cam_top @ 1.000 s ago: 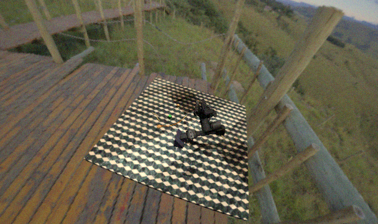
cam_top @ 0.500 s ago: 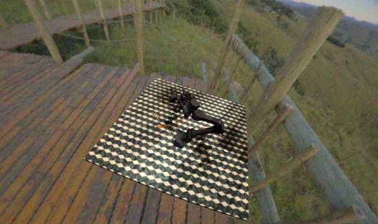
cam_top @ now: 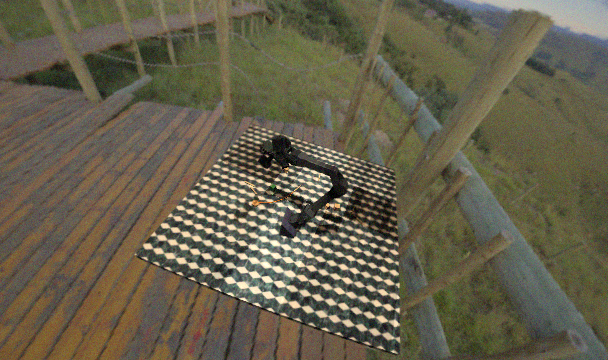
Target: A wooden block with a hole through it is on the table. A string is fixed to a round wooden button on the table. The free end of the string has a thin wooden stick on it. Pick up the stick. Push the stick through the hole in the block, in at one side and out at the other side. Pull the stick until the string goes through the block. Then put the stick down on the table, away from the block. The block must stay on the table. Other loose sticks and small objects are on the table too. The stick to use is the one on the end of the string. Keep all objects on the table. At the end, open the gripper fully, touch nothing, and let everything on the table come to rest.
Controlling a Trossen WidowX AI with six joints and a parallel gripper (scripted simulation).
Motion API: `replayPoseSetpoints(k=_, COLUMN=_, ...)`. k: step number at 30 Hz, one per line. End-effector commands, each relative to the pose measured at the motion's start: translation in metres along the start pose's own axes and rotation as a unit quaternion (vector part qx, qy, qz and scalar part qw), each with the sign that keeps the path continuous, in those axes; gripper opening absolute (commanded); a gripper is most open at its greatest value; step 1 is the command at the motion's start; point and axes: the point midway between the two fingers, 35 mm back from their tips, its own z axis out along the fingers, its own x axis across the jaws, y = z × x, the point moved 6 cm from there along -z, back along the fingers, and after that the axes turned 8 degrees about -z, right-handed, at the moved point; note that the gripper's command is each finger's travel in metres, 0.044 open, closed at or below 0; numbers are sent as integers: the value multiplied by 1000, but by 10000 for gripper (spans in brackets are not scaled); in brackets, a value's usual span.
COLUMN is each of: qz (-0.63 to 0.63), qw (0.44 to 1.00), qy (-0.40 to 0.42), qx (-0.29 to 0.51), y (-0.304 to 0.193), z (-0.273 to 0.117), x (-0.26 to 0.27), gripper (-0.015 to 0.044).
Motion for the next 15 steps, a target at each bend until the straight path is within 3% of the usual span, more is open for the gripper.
replayPoseSetpoints(k=1, qz=-118, qw=984, qy=107, qx=82, y=-30, z=58, x=16, gripper=440)
replayPoseSetpoints(k=8, qz=-270, qw=899, qy=305, qx=162, y=-88, z=126, x=49, gripper=440)
replayPoseSetpoints(k=15, qz=-356, qw=768, qy=507, qx=163, y=-149, z=165, x=86, gripper=440)
